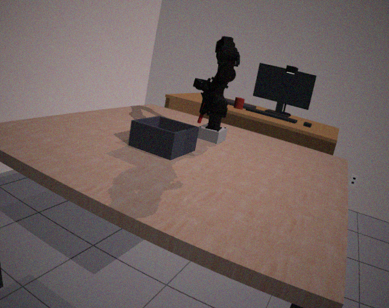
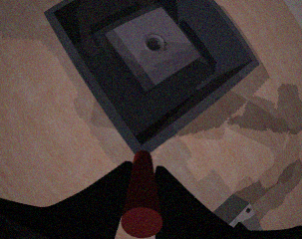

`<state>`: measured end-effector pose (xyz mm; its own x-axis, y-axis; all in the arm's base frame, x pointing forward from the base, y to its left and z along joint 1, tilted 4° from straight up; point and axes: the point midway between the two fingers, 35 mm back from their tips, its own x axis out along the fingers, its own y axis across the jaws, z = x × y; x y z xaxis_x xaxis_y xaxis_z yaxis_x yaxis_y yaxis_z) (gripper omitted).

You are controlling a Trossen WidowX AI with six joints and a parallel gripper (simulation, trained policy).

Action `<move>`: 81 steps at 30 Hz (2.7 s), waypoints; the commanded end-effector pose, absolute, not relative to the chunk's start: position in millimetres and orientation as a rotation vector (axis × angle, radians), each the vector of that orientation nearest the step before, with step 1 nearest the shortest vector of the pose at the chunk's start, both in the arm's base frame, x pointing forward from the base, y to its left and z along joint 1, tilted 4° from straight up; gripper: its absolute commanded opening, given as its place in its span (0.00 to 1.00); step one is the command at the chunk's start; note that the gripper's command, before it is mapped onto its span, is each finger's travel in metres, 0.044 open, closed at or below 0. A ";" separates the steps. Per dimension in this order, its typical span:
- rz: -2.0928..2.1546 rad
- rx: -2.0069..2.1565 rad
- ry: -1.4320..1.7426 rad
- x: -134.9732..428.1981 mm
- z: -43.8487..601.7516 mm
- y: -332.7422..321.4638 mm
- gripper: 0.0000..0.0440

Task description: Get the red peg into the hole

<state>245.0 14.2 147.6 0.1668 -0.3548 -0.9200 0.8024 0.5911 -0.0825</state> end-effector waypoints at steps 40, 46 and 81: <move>-0.836 0.554 1.252 332.6 81.7 -103.5 0.39; -0.783 0.531 1.256 346.9 82.1 -111.1 0.55; -0.515 0.588 1.190 433.1 139.6 -88.1 1.00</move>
